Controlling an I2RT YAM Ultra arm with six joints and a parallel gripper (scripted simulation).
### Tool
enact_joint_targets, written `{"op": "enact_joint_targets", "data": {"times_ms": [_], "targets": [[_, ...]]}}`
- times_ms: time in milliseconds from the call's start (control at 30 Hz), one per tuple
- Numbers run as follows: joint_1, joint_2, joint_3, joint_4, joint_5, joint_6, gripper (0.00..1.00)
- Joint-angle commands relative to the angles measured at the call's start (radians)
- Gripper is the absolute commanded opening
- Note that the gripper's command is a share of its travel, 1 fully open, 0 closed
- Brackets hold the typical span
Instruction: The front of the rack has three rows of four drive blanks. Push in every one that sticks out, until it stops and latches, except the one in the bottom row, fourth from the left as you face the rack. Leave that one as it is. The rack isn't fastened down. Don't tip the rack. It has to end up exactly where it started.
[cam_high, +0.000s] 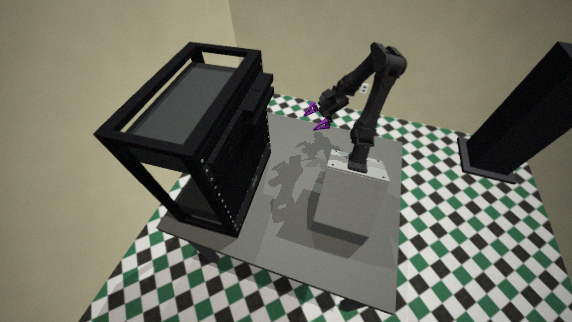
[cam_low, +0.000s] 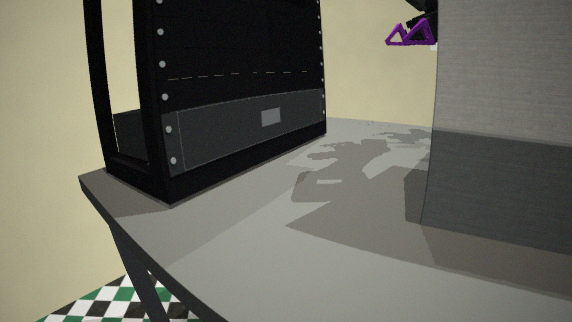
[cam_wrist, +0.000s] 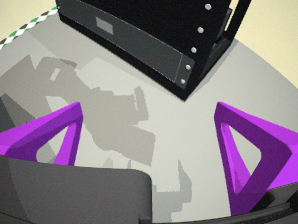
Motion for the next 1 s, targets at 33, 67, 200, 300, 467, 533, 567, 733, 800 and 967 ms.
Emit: {"op": "enact_joint_targets", "data": {"times_ms": [33, 67, 200, 300, 467, 533, 567, 733, 800, 967], "targets": [[0.006, -0.013, 0.009, -0.006, -0.019, 0.0, 1.0], [0.006, -0.013, 0.009, -0.006, -0.019, 0.0, 1.0], [0.006, -0.013, 0.009, -0.006, -0.019, 0.0, 1.0], [0.006, -0.013, 0.009, -0.006, -0.019, 0.0, 1.0], [0.006, -0.013, 0.009, -0.006, -0.019, 0.0, 1.0], [0.006, -0.013, 0.009, -0.006, -0.019, 0.0, 1.0], [0.001, -0.005, 0.003, -0.001, -0.002, 0.0, 1.0], [0.001, -0.005, 0.003, -0.001, -0.008, 0.0, 1.0], [0.001, -0.005, 0.003, -0.001, -0.008, 0.0, 1.0], [0.001, -0.005, 0.003, -0.001, -0.008, 0.0, 1.0]]}}
